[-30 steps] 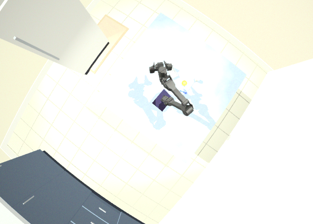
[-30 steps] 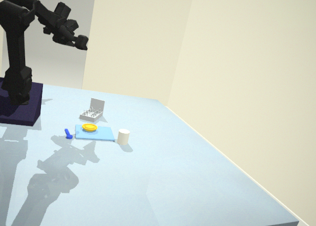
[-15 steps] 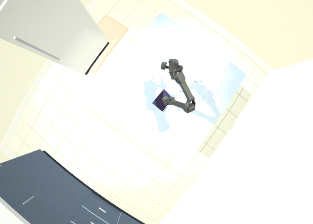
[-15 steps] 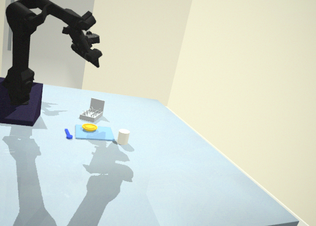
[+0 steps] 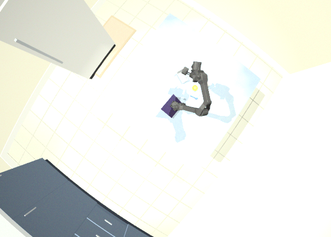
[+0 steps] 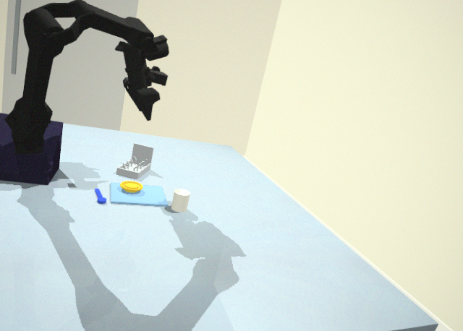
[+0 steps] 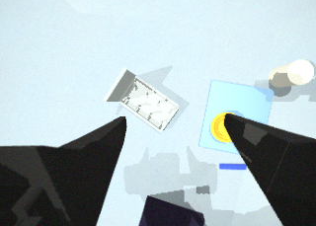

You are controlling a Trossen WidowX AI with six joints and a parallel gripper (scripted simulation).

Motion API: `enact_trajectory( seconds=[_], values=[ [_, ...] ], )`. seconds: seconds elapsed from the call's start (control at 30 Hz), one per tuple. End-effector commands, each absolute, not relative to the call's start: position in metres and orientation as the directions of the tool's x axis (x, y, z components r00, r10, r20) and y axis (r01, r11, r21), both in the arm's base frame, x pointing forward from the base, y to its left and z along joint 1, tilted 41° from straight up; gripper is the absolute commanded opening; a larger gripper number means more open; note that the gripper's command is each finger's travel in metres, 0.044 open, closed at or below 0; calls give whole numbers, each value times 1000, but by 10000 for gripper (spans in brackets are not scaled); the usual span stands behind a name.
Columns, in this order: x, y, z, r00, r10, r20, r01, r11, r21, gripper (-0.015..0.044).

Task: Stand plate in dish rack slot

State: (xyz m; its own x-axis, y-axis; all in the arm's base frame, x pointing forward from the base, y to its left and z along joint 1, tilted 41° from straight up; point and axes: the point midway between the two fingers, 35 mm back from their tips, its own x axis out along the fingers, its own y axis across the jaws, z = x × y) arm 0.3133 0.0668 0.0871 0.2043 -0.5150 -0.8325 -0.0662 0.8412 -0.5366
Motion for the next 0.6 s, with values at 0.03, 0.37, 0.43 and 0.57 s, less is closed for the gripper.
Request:
enact_trajectory(
  seconds=[0.03,0.37,0.43,0.57],
  values=[
    [311,35,103,93,-575,-813,13,817,-576,400],
    [293,-23,136,-140,-640,-756,121,746,-654,400],
    [293,-23,136,-140,-640,-756,121,746,-654,400],
    [292,-43,112,-138,-638,-758,121,749,-652,400]
  ],
)
